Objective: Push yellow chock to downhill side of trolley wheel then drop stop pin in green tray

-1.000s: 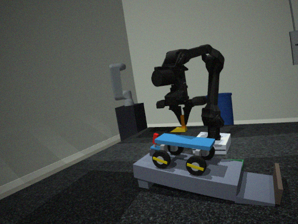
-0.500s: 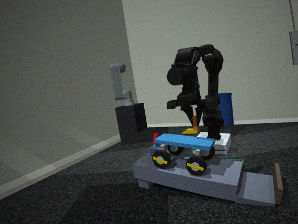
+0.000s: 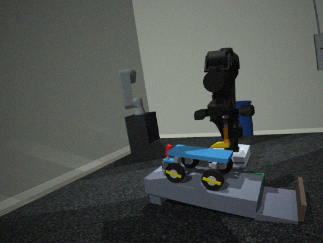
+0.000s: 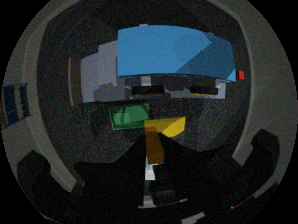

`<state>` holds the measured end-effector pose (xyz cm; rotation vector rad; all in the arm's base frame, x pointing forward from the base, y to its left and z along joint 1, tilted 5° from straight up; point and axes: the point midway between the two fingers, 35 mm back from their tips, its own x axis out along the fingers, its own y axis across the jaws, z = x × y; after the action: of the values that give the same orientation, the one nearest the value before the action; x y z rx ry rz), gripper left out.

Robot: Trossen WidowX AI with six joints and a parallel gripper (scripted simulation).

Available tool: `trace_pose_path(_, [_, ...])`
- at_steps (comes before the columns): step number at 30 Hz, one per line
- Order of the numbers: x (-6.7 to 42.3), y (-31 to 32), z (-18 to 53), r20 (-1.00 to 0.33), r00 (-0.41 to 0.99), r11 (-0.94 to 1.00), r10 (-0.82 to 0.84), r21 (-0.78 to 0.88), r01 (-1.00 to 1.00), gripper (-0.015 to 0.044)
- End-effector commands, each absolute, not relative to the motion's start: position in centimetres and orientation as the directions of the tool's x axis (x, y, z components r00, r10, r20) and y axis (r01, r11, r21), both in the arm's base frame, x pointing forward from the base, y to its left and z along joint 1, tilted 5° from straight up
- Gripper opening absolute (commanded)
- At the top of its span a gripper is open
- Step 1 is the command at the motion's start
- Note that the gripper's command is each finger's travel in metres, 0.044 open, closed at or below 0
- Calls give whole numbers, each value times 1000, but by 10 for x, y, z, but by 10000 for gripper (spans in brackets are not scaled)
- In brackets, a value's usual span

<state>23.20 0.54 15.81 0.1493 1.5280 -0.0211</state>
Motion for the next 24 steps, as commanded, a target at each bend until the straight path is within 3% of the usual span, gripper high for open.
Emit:
trace_pose_path(1, [238,21,159,-995,50,990,81,86,110,0])
trace_pose_path(24, [264,103,159,-995,52,990,88,94,110,0])
